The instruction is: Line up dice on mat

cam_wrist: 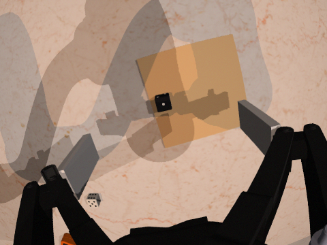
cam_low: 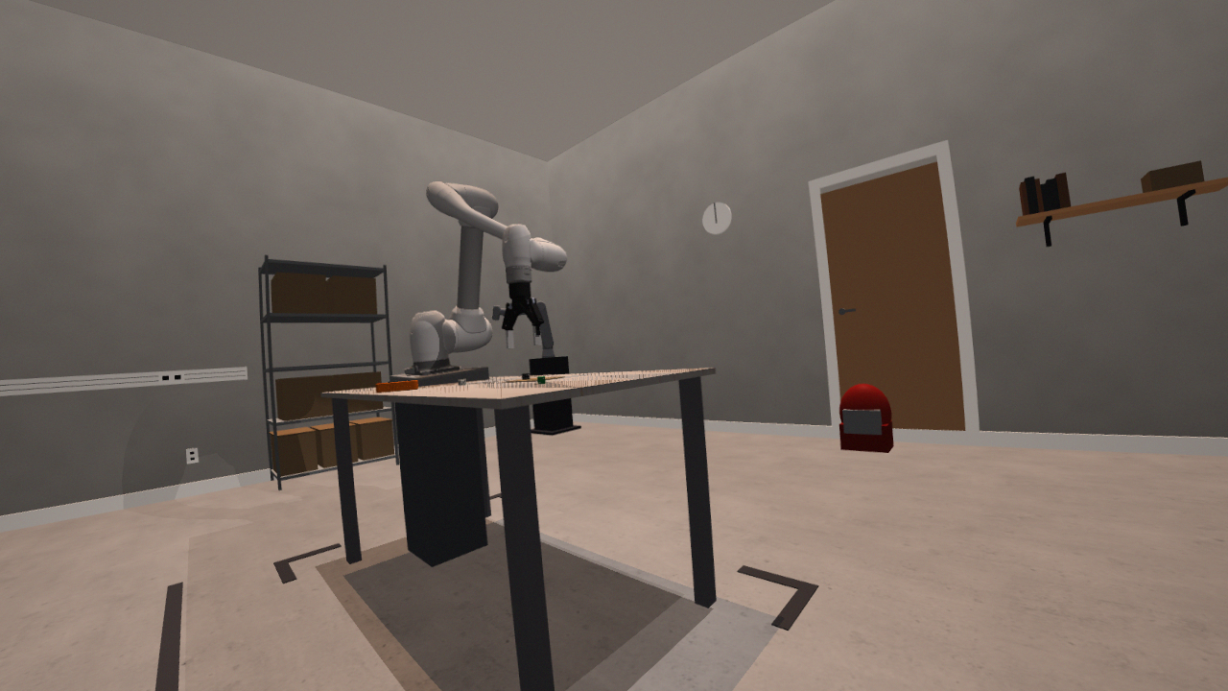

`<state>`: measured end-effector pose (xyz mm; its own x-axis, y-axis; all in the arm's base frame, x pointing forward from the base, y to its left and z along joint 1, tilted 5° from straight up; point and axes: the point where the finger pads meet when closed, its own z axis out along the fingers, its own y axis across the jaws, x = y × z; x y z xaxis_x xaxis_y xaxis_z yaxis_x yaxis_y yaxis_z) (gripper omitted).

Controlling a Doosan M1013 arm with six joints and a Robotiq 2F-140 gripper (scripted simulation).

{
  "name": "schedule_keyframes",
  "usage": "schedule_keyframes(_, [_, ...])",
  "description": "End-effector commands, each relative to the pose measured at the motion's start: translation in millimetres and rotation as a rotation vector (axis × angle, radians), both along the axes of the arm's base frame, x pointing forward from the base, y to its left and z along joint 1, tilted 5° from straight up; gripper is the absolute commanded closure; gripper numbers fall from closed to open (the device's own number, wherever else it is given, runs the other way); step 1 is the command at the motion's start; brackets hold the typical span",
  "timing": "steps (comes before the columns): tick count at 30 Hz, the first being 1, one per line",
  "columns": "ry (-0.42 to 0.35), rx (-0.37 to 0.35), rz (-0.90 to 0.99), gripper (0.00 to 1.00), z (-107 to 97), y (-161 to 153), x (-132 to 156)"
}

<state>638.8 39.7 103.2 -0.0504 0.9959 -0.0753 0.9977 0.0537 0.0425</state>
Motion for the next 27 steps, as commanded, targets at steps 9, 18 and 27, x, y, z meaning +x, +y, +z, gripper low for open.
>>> schedule_keyframes(9, [-0.018,0.012,-0.232,0.0,1,-27,-18])
schedule_keyframes(18, [-0.048,0.032,-0.653,0.0,-1,-73,-54])
schedule_keyframes(27, [-0.075,0.05,-1.027,0.0,-3,-109,-90])
